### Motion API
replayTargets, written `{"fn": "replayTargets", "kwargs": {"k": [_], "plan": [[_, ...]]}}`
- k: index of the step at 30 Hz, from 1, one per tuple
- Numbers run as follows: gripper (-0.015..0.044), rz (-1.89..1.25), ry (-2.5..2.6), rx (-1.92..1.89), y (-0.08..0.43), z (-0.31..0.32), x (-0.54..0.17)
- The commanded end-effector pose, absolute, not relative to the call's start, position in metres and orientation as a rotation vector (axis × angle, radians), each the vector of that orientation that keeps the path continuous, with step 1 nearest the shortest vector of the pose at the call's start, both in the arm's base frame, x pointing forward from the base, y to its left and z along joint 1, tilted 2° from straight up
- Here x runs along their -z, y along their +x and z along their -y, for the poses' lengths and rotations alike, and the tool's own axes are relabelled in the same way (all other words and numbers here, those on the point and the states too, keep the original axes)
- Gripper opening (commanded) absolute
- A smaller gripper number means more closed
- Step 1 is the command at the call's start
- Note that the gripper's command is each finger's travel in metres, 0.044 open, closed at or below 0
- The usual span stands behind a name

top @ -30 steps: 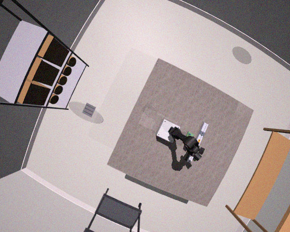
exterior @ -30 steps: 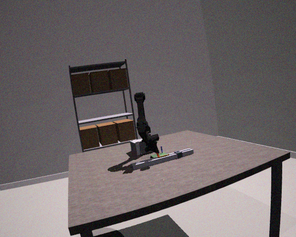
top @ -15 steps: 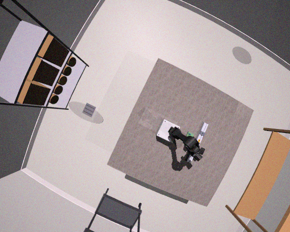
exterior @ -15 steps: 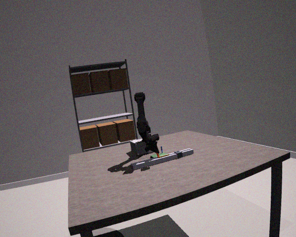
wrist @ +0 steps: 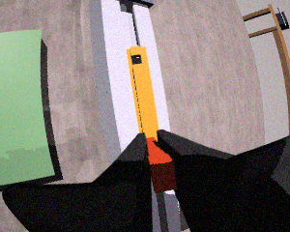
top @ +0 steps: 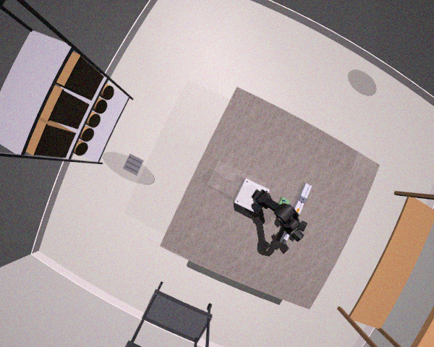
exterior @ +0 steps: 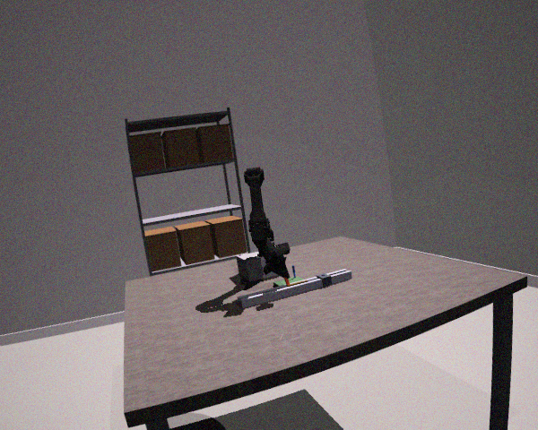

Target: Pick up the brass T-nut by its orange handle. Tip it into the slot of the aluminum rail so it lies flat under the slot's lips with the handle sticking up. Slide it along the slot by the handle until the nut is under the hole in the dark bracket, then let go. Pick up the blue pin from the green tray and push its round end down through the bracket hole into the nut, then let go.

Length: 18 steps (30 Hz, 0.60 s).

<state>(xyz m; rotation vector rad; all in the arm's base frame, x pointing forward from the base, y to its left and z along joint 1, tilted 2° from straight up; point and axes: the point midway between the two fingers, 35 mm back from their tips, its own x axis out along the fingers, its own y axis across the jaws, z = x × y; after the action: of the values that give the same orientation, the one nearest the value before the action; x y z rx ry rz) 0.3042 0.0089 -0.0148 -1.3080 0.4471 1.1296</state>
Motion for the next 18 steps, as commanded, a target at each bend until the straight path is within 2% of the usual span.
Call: {"fn": "replayTargets", "kwargs": {"k": [1, 18], "plan": [[-0.0150, -0.452, -1.310, -1.132, 0.3067, -0.0086, 0.0133], [-0.0150, -0.481, -1.297, -1.157, 0.3081, -0.0089, 0.0130]]}}
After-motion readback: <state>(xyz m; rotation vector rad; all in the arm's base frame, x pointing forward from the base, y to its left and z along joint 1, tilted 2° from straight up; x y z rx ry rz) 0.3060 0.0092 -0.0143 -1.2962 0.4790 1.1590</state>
